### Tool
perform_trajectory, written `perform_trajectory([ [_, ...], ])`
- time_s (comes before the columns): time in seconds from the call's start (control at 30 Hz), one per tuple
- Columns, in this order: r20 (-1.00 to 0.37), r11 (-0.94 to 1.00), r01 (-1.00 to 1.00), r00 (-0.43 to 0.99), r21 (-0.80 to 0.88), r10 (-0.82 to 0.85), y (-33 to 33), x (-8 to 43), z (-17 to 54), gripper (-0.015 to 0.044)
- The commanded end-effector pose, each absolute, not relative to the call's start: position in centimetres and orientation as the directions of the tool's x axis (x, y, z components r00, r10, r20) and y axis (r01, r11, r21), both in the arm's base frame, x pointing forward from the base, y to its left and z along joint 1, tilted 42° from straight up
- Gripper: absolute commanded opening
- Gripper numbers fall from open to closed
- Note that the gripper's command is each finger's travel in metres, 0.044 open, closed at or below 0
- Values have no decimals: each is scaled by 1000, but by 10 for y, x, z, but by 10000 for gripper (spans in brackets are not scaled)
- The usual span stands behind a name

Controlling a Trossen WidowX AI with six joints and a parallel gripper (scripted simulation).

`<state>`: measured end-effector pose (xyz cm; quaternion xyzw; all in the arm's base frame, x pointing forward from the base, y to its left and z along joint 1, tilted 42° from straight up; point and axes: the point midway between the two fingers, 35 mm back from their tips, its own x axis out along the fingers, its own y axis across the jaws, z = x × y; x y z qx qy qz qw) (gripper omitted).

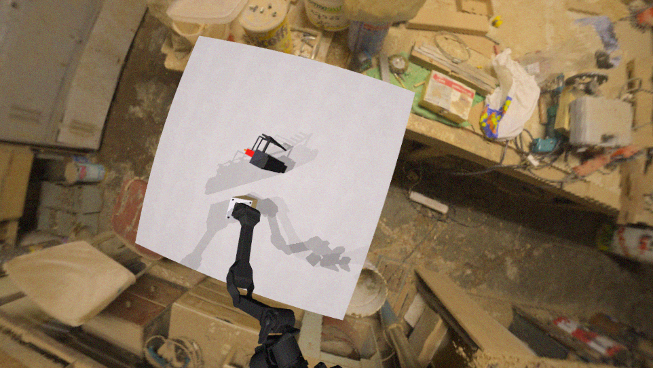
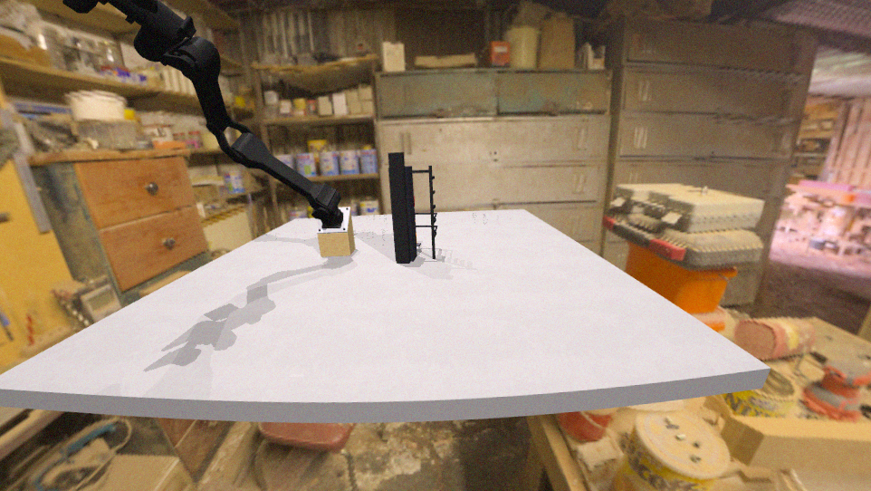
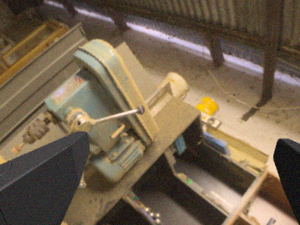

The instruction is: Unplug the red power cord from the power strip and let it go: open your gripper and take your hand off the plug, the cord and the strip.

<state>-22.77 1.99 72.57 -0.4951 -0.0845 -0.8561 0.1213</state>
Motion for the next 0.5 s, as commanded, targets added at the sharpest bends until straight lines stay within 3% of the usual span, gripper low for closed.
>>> perform_trajectory([
  [0.0,870,-955,296,-477,25,-125,19,-227,726,374],
  [0.13,903,-919,394,-404,26,-148,10,-203,733,269],
  [0.27,946,-868,494,-254,-53,-202,-11,-145,748,164],
  [0.47,963,-759,624,-35,-187,-266,-33,-58,756,160],
])
